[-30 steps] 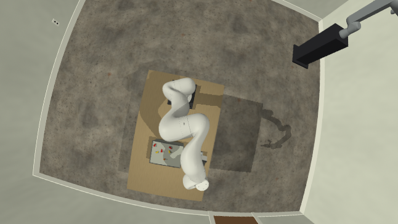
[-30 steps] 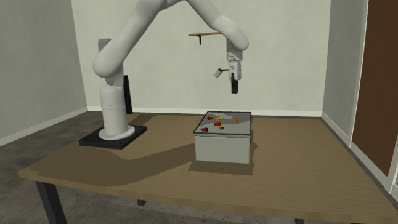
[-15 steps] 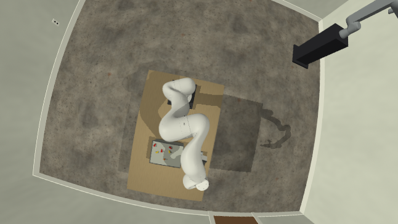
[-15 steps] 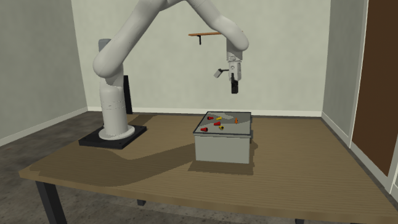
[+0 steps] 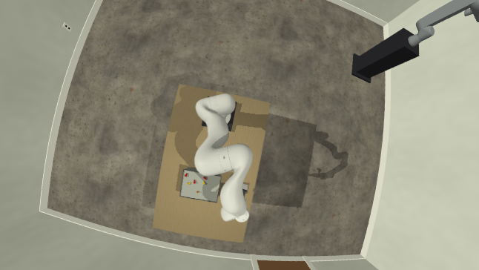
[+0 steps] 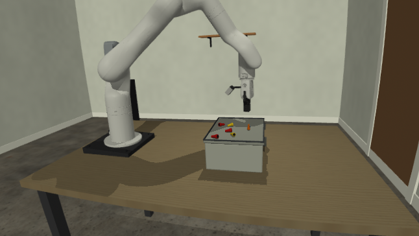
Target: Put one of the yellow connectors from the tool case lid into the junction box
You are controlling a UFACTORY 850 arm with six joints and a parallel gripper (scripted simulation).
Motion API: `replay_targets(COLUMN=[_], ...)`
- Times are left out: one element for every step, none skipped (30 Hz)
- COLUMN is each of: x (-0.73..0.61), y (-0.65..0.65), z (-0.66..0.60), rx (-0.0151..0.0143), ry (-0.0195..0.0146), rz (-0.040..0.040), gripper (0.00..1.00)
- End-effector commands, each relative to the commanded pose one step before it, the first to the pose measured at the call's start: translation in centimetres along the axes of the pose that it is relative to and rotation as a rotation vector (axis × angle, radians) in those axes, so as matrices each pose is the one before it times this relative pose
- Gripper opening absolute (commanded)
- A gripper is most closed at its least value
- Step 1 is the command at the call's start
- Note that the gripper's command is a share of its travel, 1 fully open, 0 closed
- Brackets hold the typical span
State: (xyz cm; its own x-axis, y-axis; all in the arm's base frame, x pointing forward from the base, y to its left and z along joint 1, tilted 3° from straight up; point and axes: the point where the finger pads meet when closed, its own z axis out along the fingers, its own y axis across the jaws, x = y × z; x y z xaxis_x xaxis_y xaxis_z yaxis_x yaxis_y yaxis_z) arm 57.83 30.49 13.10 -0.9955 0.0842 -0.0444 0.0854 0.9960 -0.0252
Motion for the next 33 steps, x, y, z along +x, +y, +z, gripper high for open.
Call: replay_targets(x=[-0.219, 0.0, -0.002, 0.0, 0.0, 0.0, 0.0, 0.0, 0.0, 0.0, 0.0, 0.0, 0.0, 0.0, 0.0, 0.0, 0.0, 0.0, 0.0, 0.0, 0.0, 0.0, 0.0, 0.0, 0.0, 0.0, 0.0, 0.0, 0.0, 0.0, 0.0, 0.0, 0.0], y=[0.135, 0.0, 0.001, 0.0, 0.0, 0.0, 0.0, 0.0, 0.0, 0.0, 0.0, 0.0, 0.0, 0.0, 0.0, 0.0, 0.0, 0.0, 0.0, 0.0, 0.0, 0.0, 0.0, 0.0, 0.0, 0.0, 0.0, 0.0, 0.0, 0.0, 0.0, 0.0, 0.0], z=[3.582, 0.901, 0.858, 0.814, 0.76, 0.7, 0.0, 0.0, 0.636, 0.567, 0.496, 0.424, 0.352, 0.282, 0.214, 0.152, 0.098, 0.053, 0.021, 0.003, 0.0, 0.0, 0.0, 0.0, 0.0, 0.0, 0.0, 0.0, 0.0, 0.0, 0.0, 0.0, 0.0], rx=[-0.00133, 0.0, 0.00001, 0.0, 0.0, 0.0, 0.0, 0.0, 0.0, 0.0, 0.0, 0.0, 0.0, 0.0, 0.0, 0.0, 0.0, 0.0, 0.0, 0.0, 0.0, 0.0, 0.0, 0.0, 0.0, 0.0, 0.0, 0.0, 0.0, 0.0, 0.0, 0.0, 0.0], ry=[-0.00258, 0.0, -0.00001, 0.0, 0.0, 0.0, 0.0, 0.0, 0.0, 0.0, 0.0, 0.0, 0.0, 0.0, 0.0, 0.0, 0.0, 0.0, 0.0, 0.0, 0.0, 0.0, 0.0, 0.0, 0.0, 0.0, 0.0, 0.0, 0.0, 0.0, 0.0, 0.0, 0.0], rz=[0.00011, 0.0, 0.0, 0.0, 0.0, 0.0, 0.0, 0.0, 0.0, 0.0, 0.0, 0.0, 0.0, 0.0, 0.0, 0.0, 0.0, 0.0, 0.0, 0.0, 0.0, 0.0, 0.0, 0.0, 0.0, 0.0, 0.0, 0.0, 0.0, 0.0, 0.0, 0.0, 0.0], gripper=[0.02, 0.02, 0.02, 0.02, 0.02, 0.02, 0.02, 0.02, 0.02, 0.02, 0.02, 0.02, 0.02, 0.02, 0.02, 0.02, 0.02, 0.02, 0.02, 0.02, 0.02, 0.02, 0.02, 0.02, 0.02, 0.02, 0.02, 0.02, 0.29, 0.29, 0.29, 0.29, 0.29])
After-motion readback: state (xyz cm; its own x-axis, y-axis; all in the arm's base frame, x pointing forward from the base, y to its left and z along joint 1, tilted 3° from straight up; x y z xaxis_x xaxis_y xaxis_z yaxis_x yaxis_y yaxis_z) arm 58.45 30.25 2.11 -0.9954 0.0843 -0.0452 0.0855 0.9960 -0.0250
